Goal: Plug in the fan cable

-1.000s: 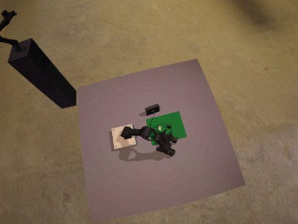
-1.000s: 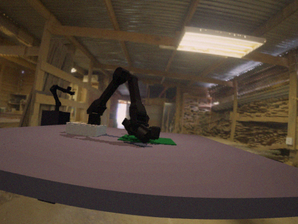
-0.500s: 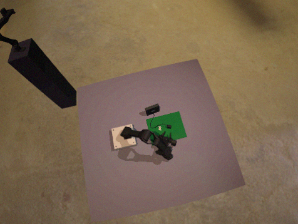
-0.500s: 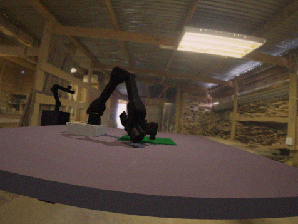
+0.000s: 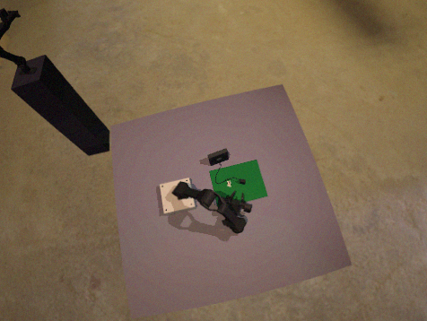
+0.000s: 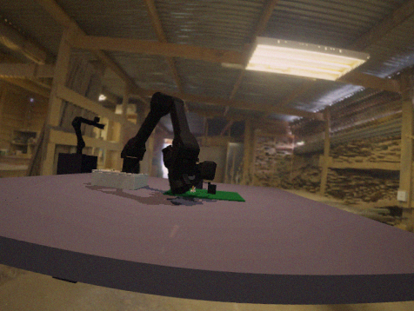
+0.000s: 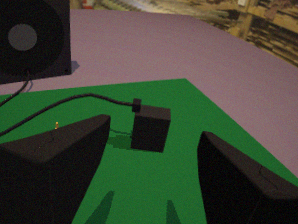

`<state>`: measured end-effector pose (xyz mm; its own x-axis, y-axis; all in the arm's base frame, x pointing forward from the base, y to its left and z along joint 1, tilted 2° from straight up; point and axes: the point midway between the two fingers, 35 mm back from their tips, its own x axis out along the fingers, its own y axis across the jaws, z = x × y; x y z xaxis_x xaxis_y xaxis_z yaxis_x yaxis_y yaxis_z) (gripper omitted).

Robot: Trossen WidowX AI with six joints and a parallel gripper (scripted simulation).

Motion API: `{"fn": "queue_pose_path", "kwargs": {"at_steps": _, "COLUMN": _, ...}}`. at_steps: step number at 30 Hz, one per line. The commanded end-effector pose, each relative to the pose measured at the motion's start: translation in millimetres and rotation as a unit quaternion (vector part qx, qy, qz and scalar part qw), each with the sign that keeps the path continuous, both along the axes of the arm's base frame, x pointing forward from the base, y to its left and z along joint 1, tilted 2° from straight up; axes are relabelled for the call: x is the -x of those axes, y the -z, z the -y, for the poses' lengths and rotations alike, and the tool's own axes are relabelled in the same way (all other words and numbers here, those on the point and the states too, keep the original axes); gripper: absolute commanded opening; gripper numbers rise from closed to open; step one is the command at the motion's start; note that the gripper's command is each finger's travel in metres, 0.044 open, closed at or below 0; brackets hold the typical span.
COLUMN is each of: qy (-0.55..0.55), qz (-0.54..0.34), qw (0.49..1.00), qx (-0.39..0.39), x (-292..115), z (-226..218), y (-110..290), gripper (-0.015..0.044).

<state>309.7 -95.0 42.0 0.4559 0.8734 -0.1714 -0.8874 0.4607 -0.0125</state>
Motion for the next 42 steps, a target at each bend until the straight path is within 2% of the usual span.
{"fn": "queue_pose_path", "kwargs": {"at_steps": 1, "qy": -0.017, "qz": -0.005, "qw": 1.000, "qx": 0.008, "x": 1.9, "z": -1.2, "y": -3.4, "gripper": 0.0205}}
{"fn": "queue_pose_path", "kwargs": {"at_steps": 22, "qy": -0.168, "qz": -0.153, "qw": 0.960, "qx": 0.164, "x": 18.3, "z": -39.9, "y": 5.2, "gripper": 0.0205}}
{"fn": "queue_pose_path", "kwargs": {"at_steps": 42, "qy": -0.158, "qz": -0.262, "qw": 0.876, "qx": 0.373, "x": 13.0, "z": -41.9, "y": 7.1, "gripper": 0.0205}}
